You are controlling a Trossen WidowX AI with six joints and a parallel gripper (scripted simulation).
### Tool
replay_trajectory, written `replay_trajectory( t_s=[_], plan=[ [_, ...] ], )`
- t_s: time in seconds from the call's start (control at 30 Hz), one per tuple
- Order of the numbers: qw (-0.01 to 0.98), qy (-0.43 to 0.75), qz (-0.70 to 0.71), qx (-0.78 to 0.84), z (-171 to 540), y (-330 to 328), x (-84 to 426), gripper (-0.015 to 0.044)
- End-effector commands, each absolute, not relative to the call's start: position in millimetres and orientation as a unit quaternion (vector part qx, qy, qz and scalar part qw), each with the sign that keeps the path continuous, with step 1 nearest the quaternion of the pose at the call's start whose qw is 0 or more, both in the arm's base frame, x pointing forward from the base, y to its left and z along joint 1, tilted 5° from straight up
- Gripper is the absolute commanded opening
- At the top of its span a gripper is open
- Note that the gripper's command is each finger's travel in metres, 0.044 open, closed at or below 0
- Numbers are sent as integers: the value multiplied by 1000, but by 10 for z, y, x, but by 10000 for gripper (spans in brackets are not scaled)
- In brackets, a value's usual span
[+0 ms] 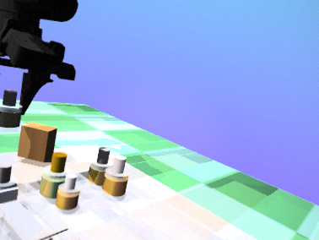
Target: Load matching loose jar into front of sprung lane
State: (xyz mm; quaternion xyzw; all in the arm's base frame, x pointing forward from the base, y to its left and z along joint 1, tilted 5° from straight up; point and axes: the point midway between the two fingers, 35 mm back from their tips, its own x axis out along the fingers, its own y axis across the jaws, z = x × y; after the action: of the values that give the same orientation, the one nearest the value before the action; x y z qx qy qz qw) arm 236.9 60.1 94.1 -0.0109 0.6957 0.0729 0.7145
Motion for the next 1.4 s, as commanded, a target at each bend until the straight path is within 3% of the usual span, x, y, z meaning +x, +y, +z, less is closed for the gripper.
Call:
replay_trajectory(
  t_s=[0.0, 0.57, 1.37],
  plan=[
    [718, 691, 75, -14, 1064, 586, 2352, 0],
    [719, 688, 89, -30, 549, 387, 2854, 0],
    [719, 688, 89, -30, 308, 409, 2891, 0]
  ],
)
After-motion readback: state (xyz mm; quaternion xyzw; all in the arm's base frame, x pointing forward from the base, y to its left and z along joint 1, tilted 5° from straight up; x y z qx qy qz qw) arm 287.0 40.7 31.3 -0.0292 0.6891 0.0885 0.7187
